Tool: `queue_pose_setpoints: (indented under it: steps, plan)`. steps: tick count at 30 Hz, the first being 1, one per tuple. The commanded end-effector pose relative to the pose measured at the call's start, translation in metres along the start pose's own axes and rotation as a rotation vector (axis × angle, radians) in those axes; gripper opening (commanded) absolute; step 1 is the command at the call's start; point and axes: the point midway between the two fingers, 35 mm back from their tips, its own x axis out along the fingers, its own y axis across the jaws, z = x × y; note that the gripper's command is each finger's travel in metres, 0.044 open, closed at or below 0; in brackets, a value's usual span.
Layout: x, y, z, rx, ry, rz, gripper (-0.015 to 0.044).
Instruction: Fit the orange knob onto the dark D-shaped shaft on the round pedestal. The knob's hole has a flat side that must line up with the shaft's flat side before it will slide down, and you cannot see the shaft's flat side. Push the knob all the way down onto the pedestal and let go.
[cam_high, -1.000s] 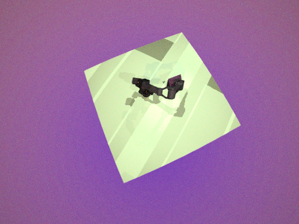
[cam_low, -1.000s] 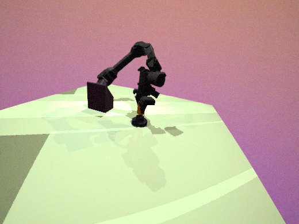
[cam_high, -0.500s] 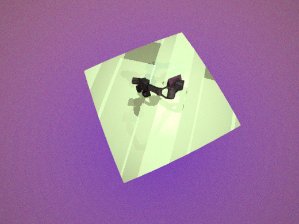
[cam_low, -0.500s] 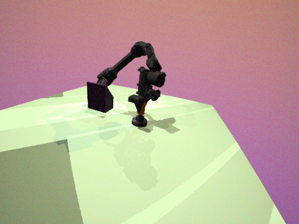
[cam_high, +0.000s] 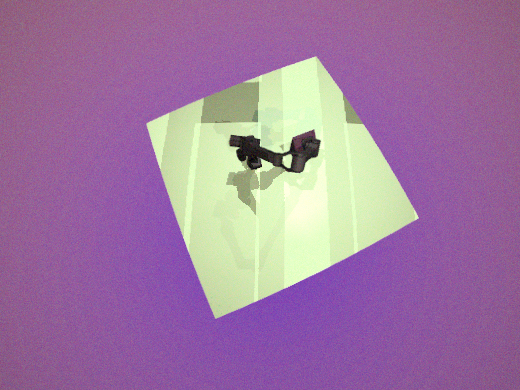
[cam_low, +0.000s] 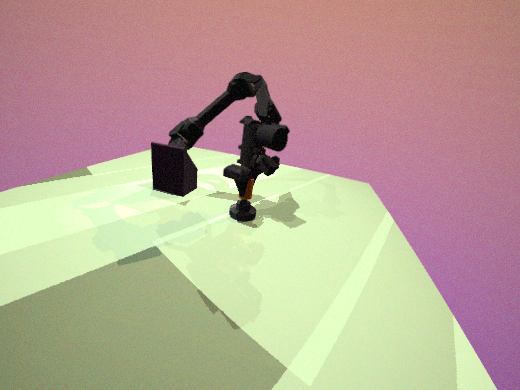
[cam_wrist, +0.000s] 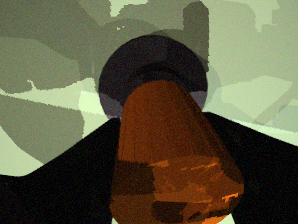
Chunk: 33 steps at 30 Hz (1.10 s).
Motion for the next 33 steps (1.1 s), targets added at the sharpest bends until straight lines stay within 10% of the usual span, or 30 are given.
queue_pose_setpoints:
  steps: [1, 33]
  plan:
    - [0.0008, -0.0003, -0.0018, 0.004, 0.0, 0.0, 0.0]
    - [-0.0008, -0.0009, 0.0023, 0.213, 0.0, 0.0, 0.0]
